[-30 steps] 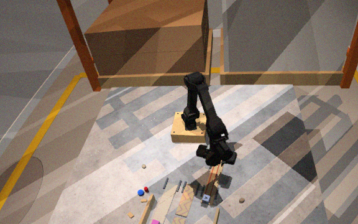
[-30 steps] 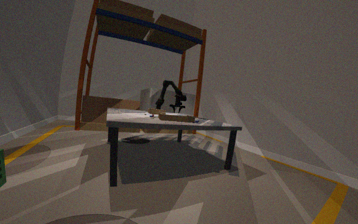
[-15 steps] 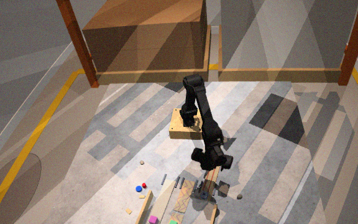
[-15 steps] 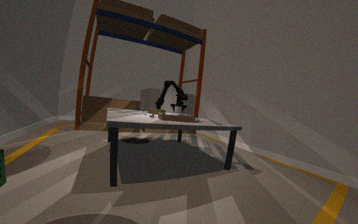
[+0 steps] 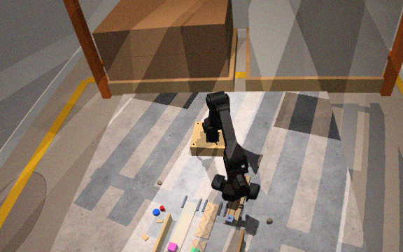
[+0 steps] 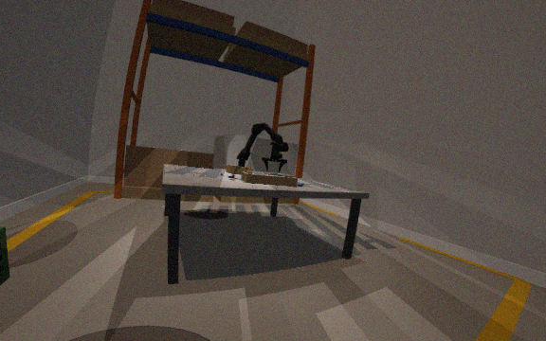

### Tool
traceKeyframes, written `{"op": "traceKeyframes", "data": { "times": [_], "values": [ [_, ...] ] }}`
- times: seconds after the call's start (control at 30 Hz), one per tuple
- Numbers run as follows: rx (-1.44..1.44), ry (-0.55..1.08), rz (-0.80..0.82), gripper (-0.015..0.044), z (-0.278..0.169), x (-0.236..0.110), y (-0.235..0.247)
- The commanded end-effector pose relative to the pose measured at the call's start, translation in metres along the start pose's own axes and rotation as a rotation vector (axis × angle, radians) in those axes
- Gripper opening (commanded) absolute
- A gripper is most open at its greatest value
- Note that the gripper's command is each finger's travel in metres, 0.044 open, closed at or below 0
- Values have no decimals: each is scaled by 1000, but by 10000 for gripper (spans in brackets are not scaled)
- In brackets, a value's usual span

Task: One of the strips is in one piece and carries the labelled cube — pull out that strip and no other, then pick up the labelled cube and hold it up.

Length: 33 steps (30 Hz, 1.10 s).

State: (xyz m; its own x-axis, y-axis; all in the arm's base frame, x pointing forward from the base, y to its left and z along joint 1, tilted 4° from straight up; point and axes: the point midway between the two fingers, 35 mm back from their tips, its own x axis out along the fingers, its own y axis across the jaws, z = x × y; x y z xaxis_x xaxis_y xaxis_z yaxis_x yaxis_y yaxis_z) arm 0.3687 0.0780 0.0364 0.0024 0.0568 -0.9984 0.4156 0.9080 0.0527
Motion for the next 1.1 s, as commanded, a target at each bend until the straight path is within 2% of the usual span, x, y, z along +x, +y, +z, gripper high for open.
{"op": "traceKeyframes", "data": {
  "times": [0.0, 0.73, 0.97, 1.07],
  "values": [
    [-3, 2, -5, 440, 16, 0, 0],
    [-3, -5, -5, 440, 83, -4, -1],
    [-3, -5, -5, 256, 83, 4, -1],
    [-3, -5, -5, 250, 84, 9, -1]
  ]
}}
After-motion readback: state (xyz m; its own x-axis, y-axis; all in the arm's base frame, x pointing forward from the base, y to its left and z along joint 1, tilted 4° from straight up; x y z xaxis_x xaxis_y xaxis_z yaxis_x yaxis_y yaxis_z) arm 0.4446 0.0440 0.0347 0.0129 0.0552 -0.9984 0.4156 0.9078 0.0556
